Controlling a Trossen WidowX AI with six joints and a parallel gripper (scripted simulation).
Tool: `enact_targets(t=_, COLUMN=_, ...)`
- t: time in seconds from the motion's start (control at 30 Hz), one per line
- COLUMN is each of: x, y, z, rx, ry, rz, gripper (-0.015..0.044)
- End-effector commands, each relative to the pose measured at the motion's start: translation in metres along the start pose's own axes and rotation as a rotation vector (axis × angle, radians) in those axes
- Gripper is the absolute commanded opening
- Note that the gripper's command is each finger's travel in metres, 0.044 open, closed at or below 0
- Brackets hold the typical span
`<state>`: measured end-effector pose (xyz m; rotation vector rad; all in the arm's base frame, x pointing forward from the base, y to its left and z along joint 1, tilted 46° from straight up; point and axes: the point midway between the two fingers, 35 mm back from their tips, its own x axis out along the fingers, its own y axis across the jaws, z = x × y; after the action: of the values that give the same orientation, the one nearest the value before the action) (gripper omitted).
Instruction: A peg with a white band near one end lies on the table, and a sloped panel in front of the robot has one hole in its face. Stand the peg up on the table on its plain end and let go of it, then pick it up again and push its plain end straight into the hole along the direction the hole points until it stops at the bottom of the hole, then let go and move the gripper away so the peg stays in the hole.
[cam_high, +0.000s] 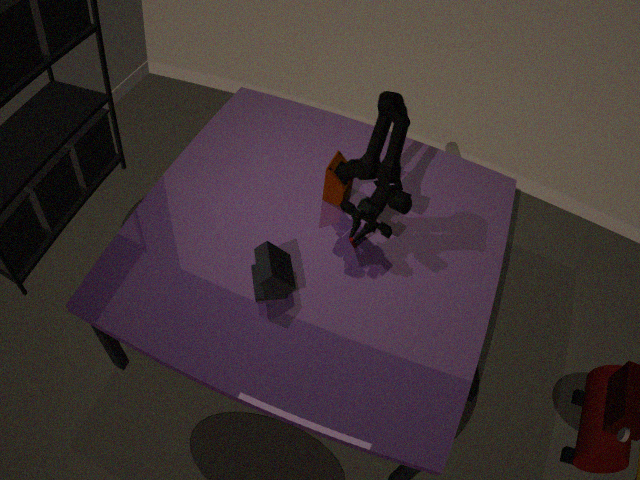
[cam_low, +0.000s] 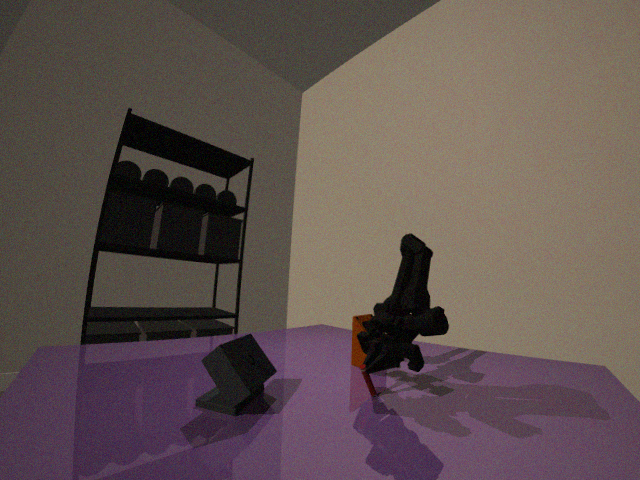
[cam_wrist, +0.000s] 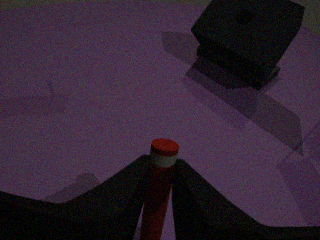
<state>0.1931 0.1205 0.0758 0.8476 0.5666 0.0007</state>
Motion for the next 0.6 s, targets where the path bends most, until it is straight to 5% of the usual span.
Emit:
enact_targets(t=0.0, x=-0.0024, y=-0.0031, z=-0.0023, rx=0.002, ry=-0.041, rz=-0.005, gripper=0.0051)
enact_targets(t=0.57, x=-0.0117, y=-0.0037, z=-0.0091, rx=0.001, ry=-0.188, rz=-0.007, gripper=0.0051)
